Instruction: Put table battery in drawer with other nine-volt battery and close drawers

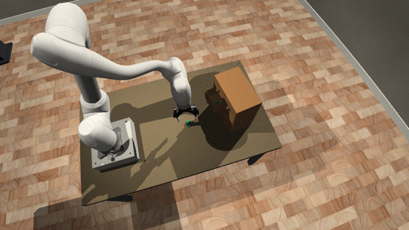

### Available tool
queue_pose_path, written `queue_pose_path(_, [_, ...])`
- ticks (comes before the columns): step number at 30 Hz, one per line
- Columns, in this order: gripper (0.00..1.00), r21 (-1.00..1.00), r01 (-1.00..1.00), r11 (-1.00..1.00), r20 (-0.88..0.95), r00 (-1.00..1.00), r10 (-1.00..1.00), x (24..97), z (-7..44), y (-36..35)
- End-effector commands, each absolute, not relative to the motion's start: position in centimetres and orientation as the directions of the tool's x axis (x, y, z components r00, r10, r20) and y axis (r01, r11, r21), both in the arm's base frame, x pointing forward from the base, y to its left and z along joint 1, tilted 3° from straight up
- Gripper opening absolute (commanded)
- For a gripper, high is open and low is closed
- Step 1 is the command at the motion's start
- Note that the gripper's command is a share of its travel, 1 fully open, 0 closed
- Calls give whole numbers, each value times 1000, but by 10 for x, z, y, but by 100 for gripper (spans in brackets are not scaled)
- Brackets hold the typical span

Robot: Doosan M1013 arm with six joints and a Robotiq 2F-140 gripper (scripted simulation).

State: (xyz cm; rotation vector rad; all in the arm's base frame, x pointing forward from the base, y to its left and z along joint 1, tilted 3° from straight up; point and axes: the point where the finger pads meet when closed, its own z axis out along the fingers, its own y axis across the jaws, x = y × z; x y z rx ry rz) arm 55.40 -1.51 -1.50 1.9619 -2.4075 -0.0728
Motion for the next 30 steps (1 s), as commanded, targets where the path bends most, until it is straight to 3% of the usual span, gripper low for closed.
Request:
queue_pose_path(1, [26, 58, -978, 200, -5, -200, -980, 554, -15, -15])
queue_pose_path(30, [26, 58, -978, 199, -5, -200, -980, 554, -29, -15])
